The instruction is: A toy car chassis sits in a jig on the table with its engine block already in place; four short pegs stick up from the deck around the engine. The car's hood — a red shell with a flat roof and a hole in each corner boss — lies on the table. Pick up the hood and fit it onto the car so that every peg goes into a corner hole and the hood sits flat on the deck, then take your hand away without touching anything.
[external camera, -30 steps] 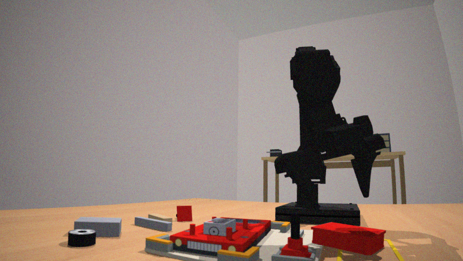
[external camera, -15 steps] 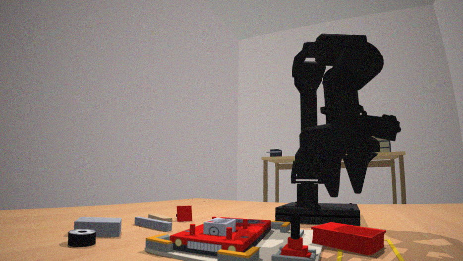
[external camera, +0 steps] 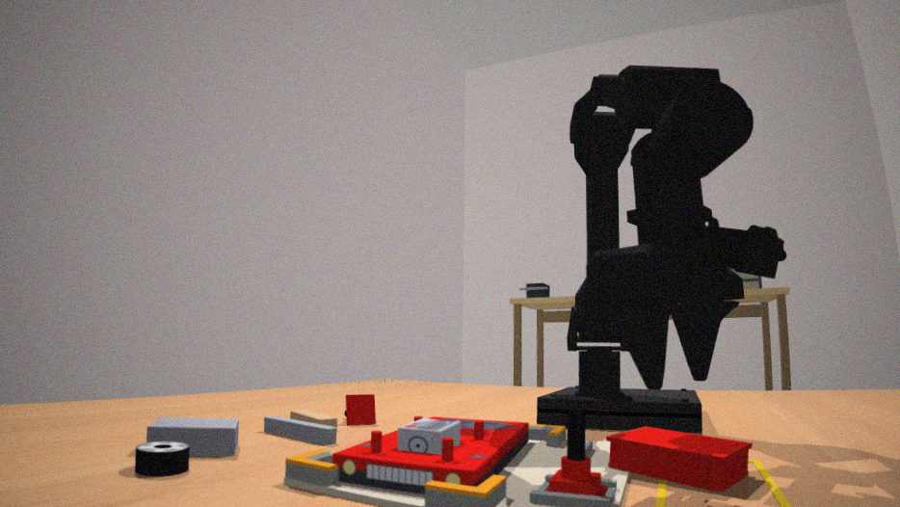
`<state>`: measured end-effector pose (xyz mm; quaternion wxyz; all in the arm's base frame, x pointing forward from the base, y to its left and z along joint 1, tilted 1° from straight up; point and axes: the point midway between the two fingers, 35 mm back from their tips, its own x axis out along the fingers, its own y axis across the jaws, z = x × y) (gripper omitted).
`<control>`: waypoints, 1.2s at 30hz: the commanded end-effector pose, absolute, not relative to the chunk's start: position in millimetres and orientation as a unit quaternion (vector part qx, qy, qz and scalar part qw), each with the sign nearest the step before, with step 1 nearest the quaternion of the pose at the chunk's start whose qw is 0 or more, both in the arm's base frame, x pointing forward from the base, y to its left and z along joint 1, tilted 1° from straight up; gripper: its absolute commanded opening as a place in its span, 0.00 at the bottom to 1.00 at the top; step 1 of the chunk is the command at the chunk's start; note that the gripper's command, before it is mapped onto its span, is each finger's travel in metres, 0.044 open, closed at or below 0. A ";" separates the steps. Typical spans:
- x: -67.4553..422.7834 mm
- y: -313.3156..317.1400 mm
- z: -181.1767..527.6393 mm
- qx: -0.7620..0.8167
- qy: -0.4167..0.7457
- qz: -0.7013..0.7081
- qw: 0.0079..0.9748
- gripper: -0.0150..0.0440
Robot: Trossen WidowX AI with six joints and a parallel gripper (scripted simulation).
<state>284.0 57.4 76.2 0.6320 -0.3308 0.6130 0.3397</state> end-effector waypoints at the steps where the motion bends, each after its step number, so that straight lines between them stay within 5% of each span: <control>1: 282.5 56.5 71.0 -0.333 0.615 0.340 0.629 1.00; 36: 281.8 57.1 38.8 -0.332 0.615 0.340 0.629 1.00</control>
